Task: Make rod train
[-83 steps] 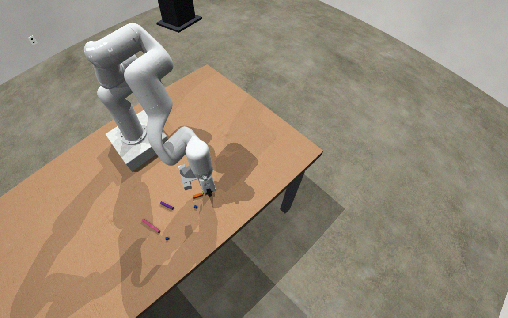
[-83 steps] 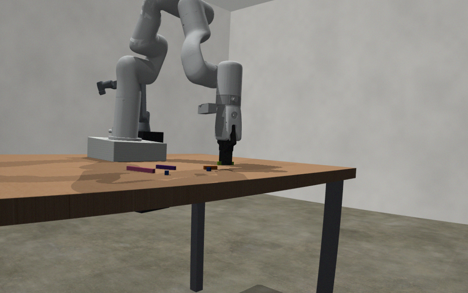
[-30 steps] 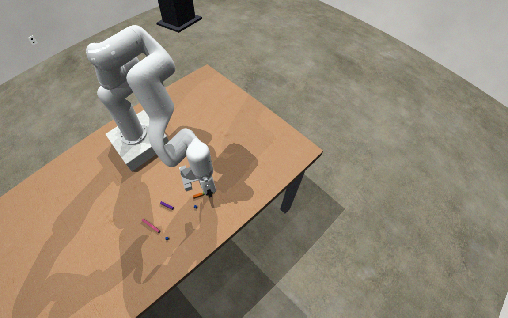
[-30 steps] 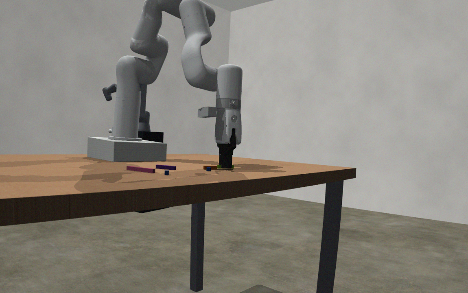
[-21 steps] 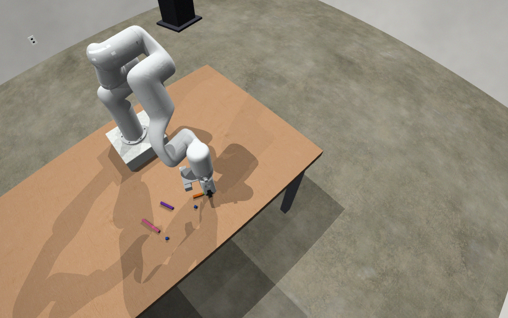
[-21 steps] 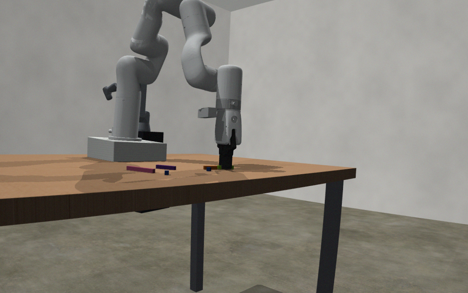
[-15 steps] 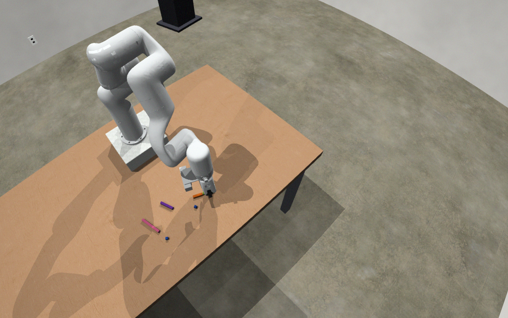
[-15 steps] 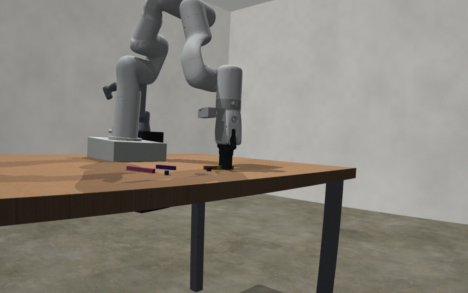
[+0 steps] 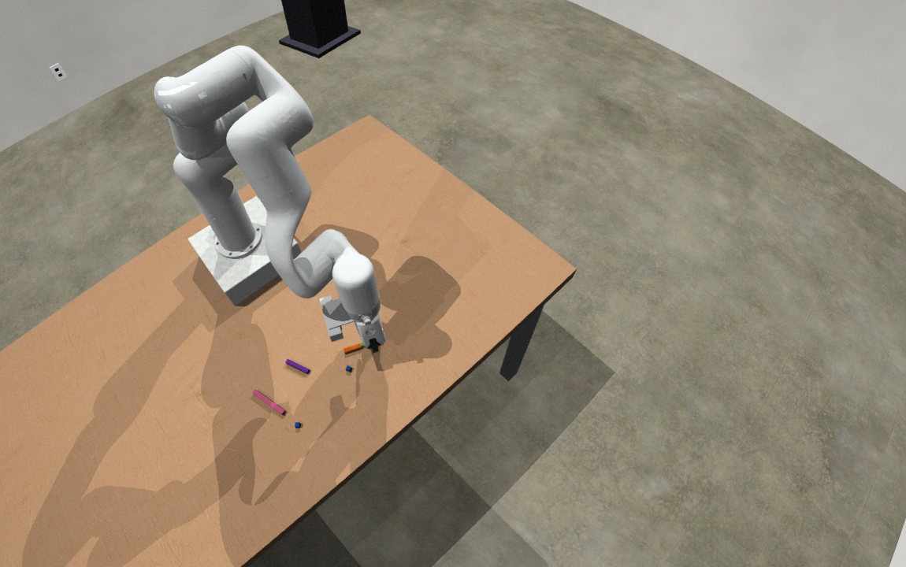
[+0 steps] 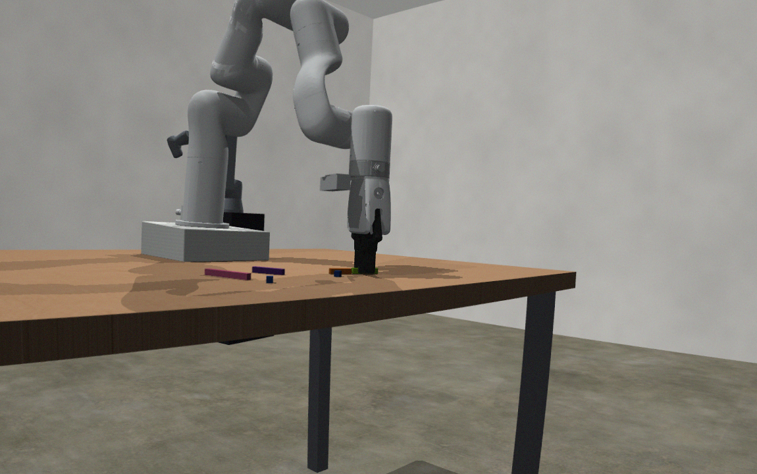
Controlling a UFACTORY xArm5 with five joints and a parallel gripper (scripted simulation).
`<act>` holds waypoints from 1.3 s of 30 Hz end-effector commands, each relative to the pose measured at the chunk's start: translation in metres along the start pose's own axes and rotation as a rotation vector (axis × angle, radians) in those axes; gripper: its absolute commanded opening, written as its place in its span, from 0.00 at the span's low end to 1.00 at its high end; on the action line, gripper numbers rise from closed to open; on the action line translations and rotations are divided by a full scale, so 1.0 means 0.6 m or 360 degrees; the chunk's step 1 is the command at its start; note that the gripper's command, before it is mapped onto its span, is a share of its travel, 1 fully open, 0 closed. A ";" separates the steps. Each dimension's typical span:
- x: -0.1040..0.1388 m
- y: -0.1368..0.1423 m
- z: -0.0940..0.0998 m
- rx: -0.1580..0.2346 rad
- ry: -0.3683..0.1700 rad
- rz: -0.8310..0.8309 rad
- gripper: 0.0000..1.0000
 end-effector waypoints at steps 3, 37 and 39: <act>0.001 -0.002 0.002 -0.0005 -0.0003 0.0000 0.04; 0.001 -0.002 0.007 -0.0005 -0.0003 0.0000 0.24; 0.001 -0.002 0.010 -0.0005 -0.0003 0.0000 0.24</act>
Point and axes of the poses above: the point where the finger pads meet when closed, its own z axis back along the fingers, its own y axis across the jaws, x = y × z, the point moved 2 cm from there along z, back along the fingers, and after that the axes turned 7 degrees about z, right-handed, at the moved point
